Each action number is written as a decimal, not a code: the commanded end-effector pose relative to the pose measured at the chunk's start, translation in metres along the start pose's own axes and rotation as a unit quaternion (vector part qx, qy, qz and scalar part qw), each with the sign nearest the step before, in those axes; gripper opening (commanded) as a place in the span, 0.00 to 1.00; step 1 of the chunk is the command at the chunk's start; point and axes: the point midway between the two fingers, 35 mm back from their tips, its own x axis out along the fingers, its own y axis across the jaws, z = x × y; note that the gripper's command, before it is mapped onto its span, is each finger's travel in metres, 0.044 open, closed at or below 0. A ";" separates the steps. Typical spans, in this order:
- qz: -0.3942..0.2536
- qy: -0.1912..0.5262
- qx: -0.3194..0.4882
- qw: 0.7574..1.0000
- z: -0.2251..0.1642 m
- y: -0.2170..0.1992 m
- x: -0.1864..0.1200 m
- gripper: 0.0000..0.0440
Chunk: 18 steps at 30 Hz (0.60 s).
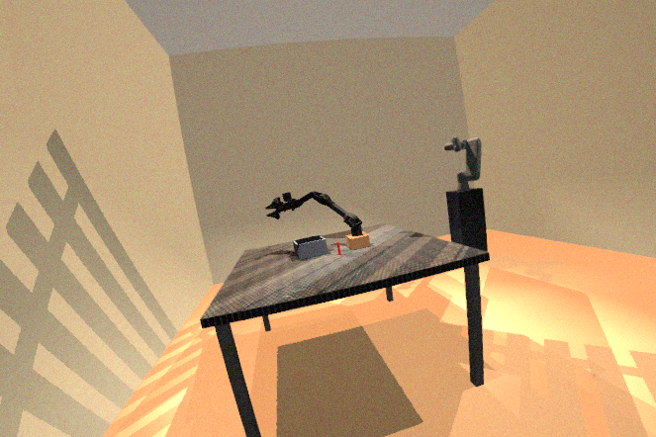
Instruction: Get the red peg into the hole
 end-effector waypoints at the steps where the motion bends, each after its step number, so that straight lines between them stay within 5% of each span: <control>1: -0.004 0.006 0.005 1.000 -0.006 0.002 0.004 0.95; 18: -0.161 0.168 0.174 0.957 -0.165 0.103 0.064 1.00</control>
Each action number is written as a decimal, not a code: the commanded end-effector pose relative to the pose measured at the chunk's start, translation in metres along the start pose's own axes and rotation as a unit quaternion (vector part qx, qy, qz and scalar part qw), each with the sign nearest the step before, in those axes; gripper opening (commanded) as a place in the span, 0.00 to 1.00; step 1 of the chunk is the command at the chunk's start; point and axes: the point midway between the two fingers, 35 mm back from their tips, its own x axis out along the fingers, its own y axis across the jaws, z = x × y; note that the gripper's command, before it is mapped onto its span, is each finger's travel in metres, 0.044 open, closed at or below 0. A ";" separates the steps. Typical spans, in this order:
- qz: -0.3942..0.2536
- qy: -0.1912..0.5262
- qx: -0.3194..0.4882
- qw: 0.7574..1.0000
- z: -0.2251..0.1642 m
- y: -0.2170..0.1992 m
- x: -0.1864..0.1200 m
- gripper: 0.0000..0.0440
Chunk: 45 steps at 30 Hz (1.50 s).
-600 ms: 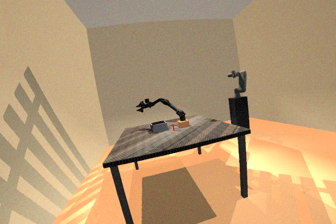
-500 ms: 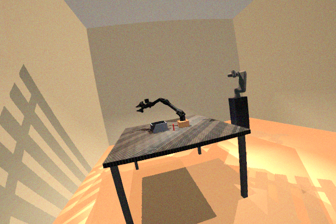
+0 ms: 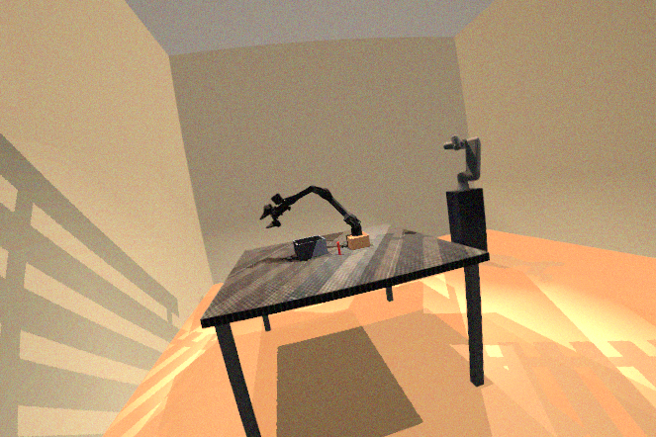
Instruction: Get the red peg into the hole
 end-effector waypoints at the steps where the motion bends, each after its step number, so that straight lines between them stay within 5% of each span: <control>1: -0.039 0.032 0.025 0.998 -0.038 0.012 0.004 1.00; 11: -0.161 0.147 0.060 0.974 -0.178 0.054 -0.014 1.00; 23: -0.313 0.247 0.070 0.915 -0.315 0.066 -0.096 1.00; 36: -0.467 0.276 0.069 0.837 -0.402 0.039 -0.189 1.00; 45: -0.539 0.272 0.046 0.796 -0.436 0.007 -0.223 1.00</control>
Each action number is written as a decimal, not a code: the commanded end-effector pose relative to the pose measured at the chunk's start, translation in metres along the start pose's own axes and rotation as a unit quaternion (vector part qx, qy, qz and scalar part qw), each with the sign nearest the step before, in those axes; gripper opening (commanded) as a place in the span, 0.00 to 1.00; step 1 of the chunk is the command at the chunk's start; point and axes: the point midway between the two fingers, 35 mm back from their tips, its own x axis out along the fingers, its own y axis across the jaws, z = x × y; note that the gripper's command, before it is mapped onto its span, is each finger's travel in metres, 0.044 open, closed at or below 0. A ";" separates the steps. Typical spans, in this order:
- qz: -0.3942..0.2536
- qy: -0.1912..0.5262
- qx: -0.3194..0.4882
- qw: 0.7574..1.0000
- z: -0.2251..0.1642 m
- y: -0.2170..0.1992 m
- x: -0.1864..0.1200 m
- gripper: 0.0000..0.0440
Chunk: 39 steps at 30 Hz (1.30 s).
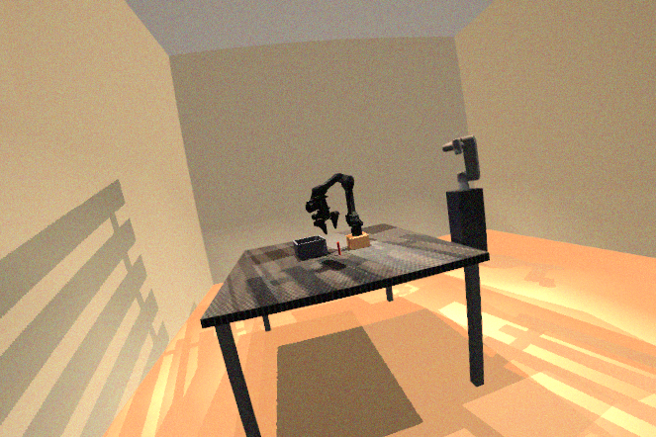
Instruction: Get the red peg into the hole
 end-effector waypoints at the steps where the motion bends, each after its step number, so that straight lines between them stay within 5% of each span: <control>1: -0.027 -0.007 0.003 1.000 -0.006 -0.012 0.013 1.00; 28: -0.025 -0.053 -0.034 0.998 0.000 -0.014 0.130 0.98; 39: -0.052 -0.046 -0.033 0.997 0.001 -0.021 0.153 0.37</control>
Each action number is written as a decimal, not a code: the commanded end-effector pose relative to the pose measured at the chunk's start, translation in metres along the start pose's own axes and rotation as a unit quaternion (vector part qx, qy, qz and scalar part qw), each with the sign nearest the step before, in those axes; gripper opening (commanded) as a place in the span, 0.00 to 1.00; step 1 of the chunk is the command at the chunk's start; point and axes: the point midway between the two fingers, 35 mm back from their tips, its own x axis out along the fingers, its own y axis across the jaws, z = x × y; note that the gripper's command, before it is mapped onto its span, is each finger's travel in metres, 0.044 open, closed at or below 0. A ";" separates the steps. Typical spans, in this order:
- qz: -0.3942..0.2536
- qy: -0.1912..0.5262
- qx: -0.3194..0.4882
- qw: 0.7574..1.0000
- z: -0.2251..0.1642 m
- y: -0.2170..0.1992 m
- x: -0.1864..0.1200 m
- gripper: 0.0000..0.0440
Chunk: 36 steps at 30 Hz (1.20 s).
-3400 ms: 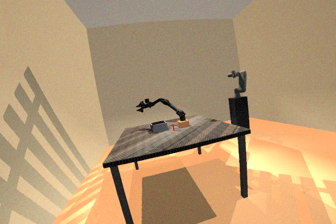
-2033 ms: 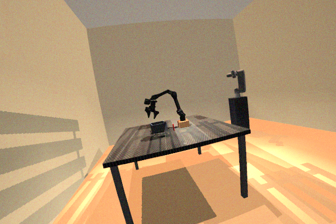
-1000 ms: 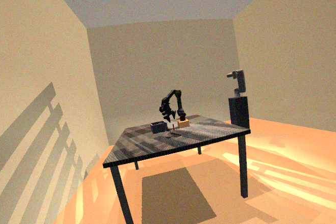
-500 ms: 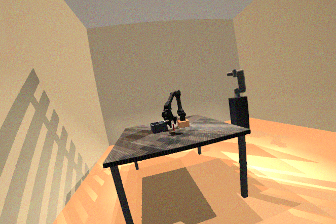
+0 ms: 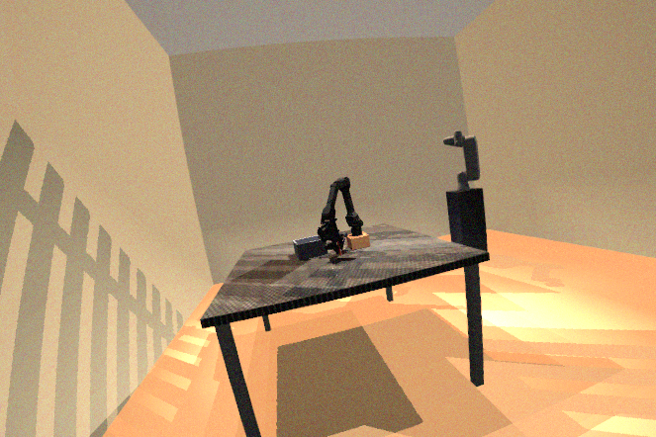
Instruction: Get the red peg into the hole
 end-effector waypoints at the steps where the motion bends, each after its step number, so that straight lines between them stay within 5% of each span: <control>1: -0.010 0.003 0.001 1.000 -0.001 -0.001 0.005 0.31; 6: -0.028 0.006 0.003 1.000 0.000 -0.002 0.008 0.05; 10: -0.020 -0.011 0.000 1.000 0.006 0.004 -0.005 0.00; 36: 0.025 -0.084 0.067 0.994 0.063 0.014 -0.107 0.00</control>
